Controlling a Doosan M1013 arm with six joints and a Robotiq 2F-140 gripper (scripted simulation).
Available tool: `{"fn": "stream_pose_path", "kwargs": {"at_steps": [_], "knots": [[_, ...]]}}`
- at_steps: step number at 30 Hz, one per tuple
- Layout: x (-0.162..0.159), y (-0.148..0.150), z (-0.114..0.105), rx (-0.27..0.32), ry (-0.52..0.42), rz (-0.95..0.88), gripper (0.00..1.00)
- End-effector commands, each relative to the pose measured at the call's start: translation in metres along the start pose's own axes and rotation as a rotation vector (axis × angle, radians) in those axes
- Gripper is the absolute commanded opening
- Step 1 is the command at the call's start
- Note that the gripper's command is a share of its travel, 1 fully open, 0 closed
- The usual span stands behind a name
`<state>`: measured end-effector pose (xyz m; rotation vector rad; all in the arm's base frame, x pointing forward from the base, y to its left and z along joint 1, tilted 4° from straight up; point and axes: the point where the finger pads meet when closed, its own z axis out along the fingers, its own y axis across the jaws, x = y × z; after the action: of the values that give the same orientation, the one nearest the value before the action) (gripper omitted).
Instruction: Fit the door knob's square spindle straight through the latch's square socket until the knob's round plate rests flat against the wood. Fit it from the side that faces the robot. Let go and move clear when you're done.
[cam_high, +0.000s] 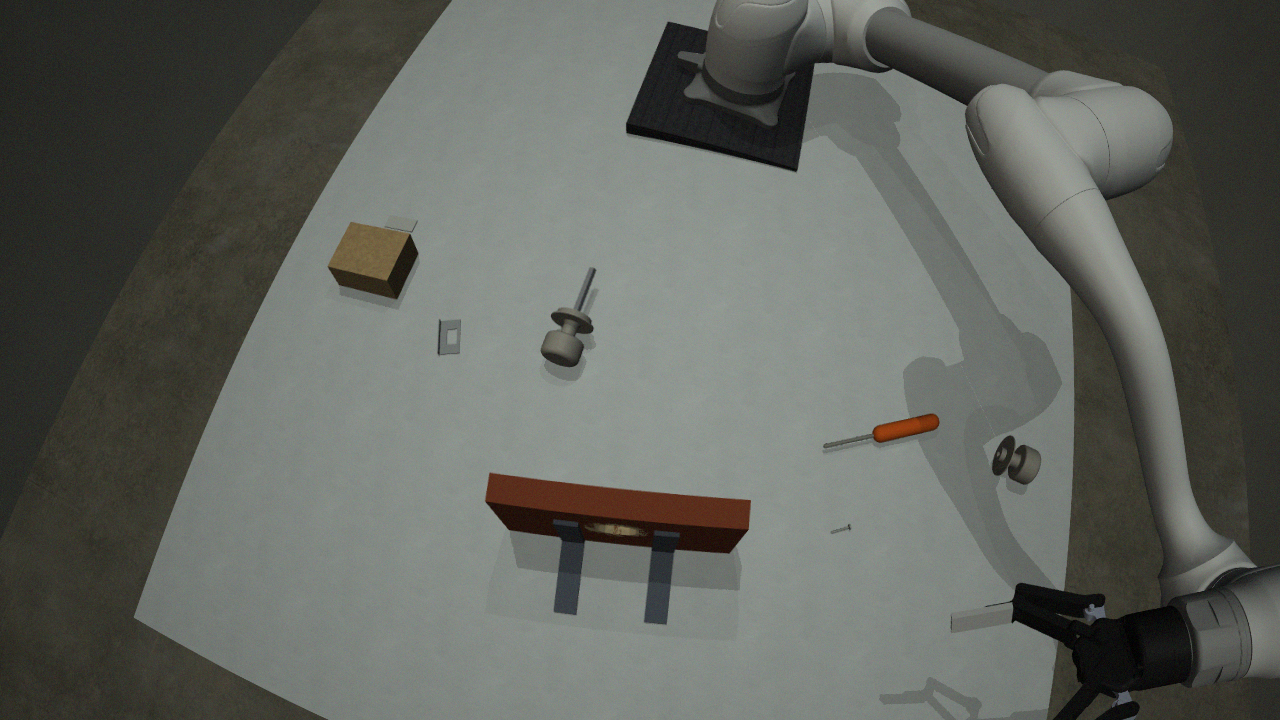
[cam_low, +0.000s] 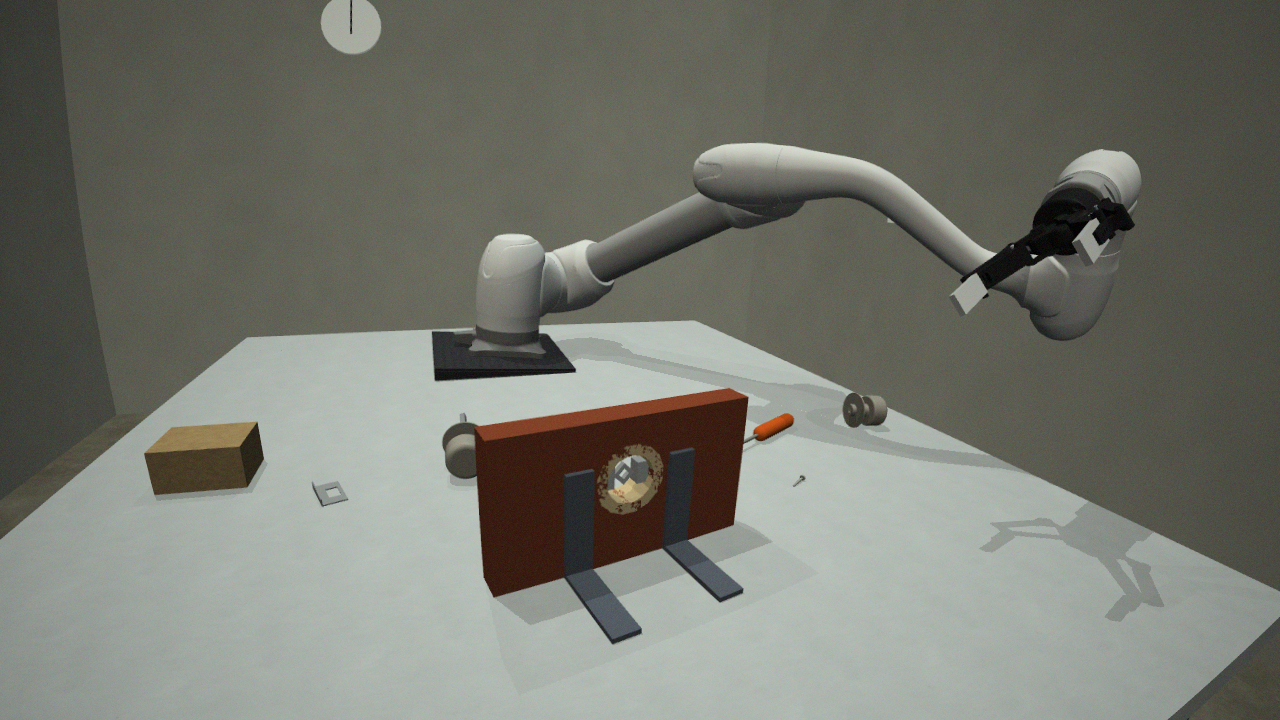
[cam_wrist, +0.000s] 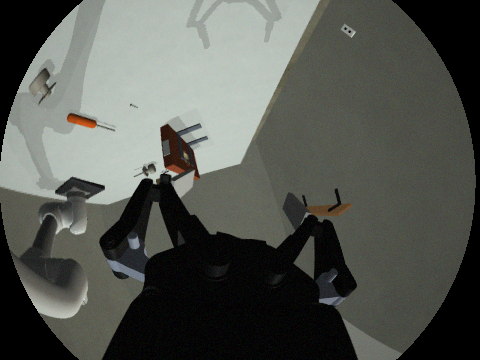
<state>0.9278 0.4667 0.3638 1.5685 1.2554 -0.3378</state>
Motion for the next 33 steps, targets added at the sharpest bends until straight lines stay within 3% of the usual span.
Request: {"fn": "stream_pose_path", "kwargs": {"at_steps": [1, 20, 23, 25, 27, 32, 33], "knots": [[0.000, 0.000, 0.000, 0.000, 0.000, 0.000, 1.00], [-0.002, 0.001, 0.006, 0.007, 0.005, -0.011, 1.00], [-0.010, 0.004, 0.043, 0.045, 0.034, -0.072, 1.00], [-0.021, 0.004, 0.087, 0.095, 0.077, -0.147, 1.00], [-0.028, -0.003, 0.109, 0.164, 0.145, -0.240, 1.00], [-0.051, -0.013, 0.177, 0.204, 0.190, -0.289, 1.00], [-0.051, -0.013, 0.177, 0.204, 0.190, -0.289, 1.00]]}}
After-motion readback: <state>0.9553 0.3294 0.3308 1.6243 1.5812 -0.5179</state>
